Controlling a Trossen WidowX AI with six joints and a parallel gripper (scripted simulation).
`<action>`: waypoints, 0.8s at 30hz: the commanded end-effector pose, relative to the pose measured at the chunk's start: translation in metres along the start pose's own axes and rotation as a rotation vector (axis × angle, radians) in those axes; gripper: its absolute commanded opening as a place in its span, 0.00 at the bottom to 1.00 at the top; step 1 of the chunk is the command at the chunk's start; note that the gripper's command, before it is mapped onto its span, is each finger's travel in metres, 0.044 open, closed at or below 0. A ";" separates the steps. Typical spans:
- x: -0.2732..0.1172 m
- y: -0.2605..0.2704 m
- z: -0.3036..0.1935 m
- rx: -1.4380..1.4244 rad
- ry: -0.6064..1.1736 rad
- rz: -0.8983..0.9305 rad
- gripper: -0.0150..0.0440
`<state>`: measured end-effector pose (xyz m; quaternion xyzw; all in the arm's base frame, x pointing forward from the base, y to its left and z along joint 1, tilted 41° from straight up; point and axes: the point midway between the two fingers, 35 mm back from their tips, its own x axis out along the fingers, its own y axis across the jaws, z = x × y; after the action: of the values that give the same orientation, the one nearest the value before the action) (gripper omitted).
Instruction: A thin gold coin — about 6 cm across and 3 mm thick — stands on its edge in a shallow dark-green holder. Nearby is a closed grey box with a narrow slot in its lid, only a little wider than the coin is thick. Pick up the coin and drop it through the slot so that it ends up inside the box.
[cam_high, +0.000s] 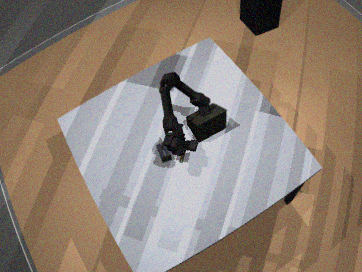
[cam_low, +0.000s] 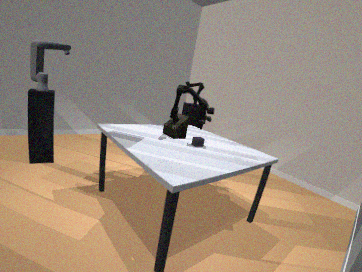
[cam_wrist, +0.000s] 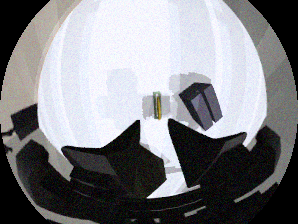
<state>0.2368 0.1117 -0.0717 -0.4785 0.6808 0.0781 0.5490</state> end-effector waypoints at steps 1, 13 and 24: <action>0.009 -0.006 -0.015 -0.059 0.079 -0.051 0.53; 0.045 -0.014 -0.018 -0.059 0.080 -0.053 0.53; 0.067 -0.017 -0.019 -0.059 0.080 -0.053 0.53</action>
<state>0.2407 0.0560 -0.1088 -0.5124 0.6868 0.0635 0.5116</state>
